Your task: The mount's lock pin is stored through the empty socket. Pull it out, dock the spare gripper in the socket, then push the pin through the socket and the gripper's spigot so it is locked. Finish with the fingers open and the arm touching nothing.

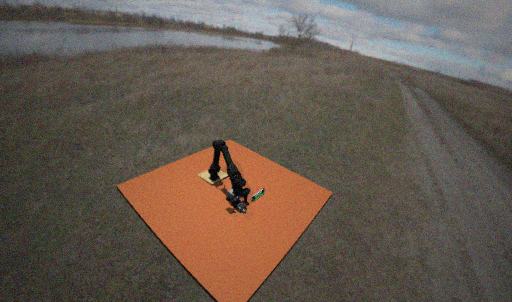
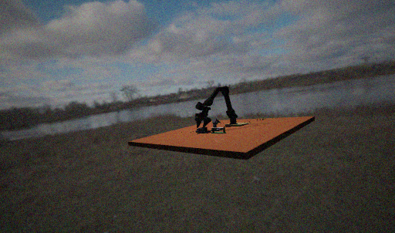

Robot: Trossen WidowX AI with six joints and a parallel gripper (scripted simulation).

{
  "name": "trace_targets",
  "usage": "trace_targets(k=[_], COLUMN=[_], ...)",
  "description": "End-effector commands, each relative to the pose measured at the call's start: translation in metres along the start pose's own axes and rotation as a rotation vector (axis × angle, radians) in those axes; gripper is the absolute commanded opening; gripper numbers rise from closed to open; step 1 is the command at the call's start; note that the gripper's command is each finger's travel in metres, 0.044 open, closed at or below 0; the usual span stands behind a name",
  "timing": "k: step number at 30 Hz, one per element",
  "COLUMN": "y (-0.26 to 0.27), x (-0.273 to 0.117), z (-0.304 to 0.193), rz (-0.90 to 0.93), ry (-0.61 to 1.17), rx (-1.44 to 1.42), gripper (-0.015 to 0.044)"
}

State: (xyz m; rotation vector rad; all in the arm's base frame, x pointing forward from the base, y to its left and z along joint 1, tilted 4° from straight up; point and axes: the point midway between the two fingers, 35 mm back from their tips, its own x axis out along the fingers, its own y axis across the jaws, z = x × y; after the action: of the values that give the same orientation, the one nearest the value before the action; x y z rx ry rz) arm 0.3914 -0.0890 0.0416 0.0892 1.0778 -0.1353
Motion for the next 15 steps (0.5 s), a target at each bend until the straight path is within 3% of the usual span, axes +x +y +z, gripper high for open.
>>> trace_targets(k=[1,15], y=[0.000,0.000], x=[0.010,0.029], z=[-0.007,-0.020], rz=[-0.003,-0.003], ry=[0.012,0.013], rx=[-0.005,-0.005], gripper=[0.0440,0.0440])
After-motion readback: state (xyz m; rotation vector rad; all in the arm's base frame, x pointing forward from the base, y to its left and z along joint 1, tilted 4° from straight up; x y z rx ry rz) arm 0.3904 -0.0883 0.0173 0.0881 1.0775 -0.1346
